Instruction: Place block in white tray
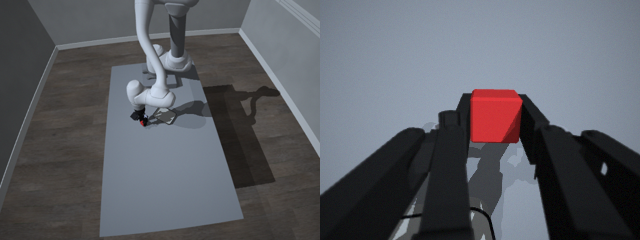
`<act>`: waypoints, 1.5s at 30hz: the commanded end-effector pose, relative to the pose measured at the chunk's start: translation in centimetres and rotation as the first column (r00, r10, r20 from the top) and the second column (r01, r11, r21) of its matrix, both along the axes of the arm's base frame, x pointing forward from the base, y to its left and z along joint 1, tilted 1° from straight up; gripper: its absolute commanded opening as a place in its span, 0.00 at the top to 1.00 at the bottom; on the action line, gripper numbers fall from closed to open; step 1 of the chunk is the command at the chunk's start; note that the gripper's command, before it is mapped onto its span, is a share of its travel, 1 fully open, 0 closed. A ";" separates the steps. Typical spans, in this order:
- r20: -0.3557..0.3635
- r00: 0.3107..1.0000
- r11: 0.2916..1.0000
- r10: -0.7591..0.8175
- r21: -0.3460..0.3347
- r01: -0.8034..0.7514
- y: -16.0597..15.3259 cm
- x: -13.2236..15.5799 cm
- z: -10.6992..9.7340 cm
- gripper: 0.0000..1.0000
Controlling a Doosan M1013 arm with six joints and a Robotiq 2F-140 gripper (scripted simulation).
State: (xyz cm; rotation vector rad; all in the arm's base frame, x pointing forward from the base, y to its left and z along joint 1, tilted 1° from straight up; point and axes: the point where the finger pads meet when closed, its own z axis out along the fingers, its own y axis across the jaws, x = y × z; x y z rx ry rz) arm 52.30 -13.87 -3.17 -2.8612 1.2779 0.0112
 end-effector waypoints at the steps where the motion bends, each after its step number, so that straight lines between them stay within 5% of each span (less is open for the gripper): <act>1: -0.003 1.000 1.000 0.003 -0.001 -0.003 0.2 -0.2 -0.2 0.90; 12: -0.004 1.000 1.000 0.003 -0.001 -0.003 0.2 -0.2 0.0 0.90; 45: 0.000 1.000 1.000 0.002 -0.004 -0.002 -0.1 0.1 5.9 0.90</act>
